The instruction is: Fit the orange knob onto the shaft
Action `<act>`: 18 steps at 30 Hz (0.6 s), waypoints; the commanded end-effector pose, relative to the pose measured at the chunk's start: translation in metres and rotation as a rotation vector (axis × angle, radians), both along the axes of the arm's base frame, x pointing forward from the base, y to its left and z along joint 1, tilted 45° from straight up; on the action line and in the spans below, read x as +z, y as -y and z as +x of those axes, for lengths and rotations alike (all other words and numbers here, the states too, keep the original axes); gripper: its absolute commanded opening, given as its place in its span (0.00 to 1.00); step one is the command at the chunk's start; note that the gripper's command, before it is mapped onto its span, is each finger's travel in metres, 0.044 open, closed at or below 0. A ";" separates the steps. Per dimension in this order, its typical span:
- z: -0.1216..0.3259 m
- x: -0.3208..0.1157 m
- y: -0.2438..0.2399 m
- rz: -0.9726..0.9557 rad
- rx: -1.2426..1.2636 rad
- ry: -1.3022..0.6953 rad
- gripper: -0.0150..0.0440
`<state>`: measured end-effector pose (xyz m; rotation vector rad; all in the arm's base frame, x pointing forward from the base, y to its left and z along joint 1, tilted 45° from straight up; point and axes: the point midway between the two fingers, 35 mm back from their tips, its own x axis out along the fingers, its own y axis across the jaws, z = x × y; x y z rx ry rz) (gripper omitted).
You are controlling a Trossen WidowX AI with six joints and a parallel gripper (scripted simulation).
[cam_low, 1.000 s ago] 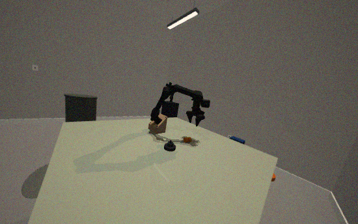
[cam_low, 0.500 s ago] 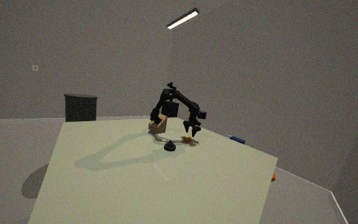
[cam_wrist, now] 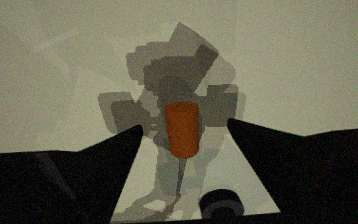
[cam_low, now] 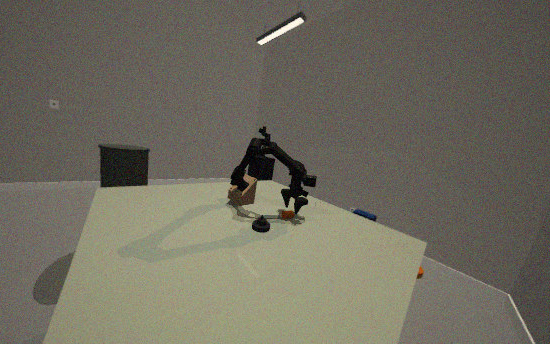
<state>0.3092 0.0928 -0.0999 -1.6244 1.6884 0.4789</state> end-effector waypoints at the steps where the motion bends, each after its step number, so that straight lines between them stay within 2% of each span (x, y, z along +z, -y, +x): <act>1: -0.001 -0.007 0.006 -0.009 0.005 -0.008 1.00; 17: 0.000 -0.023 0.023 -0.011 0.005 -0.008 1.00; 18: 0.000 -0.023 0.023 -0.011 0.005 -0.008 0.96</act>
